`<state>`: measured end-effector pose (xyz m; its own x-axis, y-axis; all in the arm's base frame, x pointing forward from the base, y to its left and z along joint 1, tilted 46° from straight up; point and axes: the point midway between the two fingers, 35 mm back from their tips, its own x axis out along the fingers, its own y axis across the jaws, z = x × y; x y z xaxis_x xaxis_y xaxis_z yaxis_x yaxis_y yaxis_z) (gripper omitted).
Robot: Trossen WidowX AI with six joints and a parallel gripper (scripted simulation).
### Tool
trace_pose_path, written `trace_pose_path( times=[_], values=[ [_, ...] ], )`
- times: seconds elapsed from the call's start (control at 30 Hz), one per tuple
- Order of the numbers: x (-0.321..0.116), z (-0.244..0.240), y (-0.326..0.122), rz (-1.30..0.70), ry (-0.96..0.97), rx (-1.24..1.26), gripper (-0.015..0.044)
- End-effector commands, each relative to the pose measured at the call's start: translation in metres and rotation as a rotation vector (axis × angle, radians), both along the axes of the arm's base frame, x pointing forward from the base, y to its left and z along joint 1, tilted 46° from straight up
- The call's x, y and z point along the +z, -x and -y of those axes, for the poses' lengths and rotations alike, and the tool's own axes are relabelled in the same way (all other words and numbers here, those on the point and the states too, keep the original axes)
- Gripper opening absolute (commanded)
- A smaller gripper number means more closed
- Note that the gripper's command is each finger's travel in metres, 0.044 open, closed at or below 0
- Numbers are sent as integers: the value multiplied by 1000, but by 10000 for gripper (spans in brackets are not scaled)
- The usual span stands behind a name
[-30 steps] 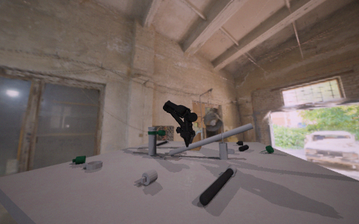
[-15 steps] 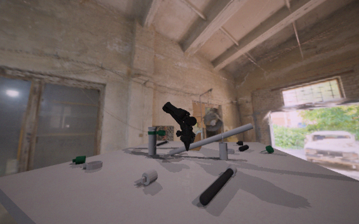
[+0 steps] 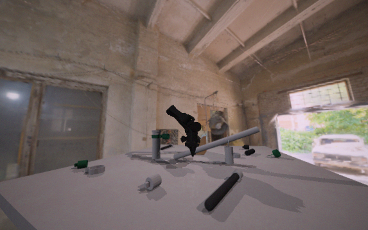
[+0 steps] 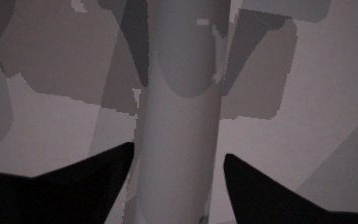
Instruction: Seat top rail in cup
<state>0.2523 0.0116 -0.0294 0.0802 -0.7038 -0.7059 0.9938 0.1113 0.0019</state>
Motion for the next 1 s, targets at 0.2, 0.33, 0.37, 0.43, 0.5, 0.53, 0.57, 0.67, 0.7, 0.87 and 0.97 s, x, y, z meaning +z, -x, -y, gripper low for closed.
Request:
trace_pose_path(
  times=[0.2,0.33,0.37,0.43,0.5,0.53,0.57,0.67,0.7,0.87,0.97],
  values=[
    [0,0,0,-1,4,5,144],
    [0,0,0,-1,4,5,98],
    [1,-1,0,-1,4,5,72],
    [2,-2,0,-1,4,5,19],
    [3,-4,0,-1,4,5,0],
    [4,-4,0,-2,6,4,0],
    [4,-4,0,-3,11,3,0],
    [9,-7,1,-6,36,-4,0],
    [11,-8,2,-8,49,-6,0],
    [24,-16,3,-11,121,-17,0],
    [33,-21,4,-9,165,-19,0]
  ],
)
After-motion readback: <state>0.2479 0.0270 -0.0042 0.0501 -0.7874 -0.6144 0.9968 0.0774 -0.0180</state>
